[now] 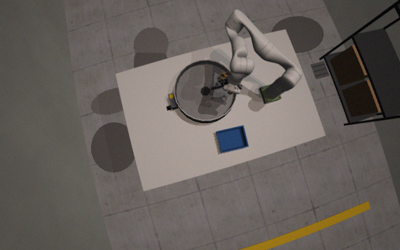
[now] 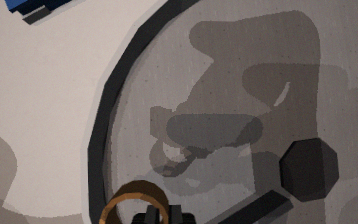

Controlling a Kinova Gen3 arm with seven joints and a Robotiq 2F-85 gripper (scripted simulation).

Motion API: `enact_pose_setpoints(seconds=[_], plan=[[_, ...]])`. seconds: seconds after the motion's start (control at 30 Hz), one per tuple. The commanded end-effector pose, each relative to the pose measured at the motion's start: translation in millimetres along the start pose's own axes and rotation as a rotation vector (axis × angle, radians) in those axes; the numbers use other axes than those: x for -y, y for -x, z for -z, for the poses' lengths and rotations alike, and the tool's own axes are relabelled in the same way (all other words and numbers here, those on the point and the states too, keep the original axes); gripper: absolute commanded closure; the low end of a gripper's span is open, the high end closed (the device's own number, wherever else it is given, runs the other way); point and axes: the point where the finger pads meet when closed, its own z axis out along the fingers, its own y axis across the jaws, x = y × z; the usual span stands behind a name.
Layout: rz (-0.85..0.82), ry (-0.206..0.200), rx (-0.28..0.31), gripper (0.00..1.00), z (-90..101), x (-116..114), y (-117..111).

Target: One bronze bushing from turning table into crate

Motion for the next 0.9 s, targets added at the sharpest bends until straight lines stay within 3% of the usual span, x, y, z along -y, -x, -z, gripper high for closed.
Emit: enact_pose_setpoints(seconds=[0.0, 0.03, 0.43, 0.6, 0.87], plan=[[0.010, 0.002, 0.002, 1.00, 1.2, 16, -31], [0.010, 0.002, 0.002, 1.00, 1.3, 22, -41], [0.010, 0.002, 0.002, 1.00, 1.3, 22, -41], [0.010, 0.003, -0.001, 1.00, 1.8, 45, -89], [0.010, 0.003, -0.001, 1.00, 1.8, 45, -89]])
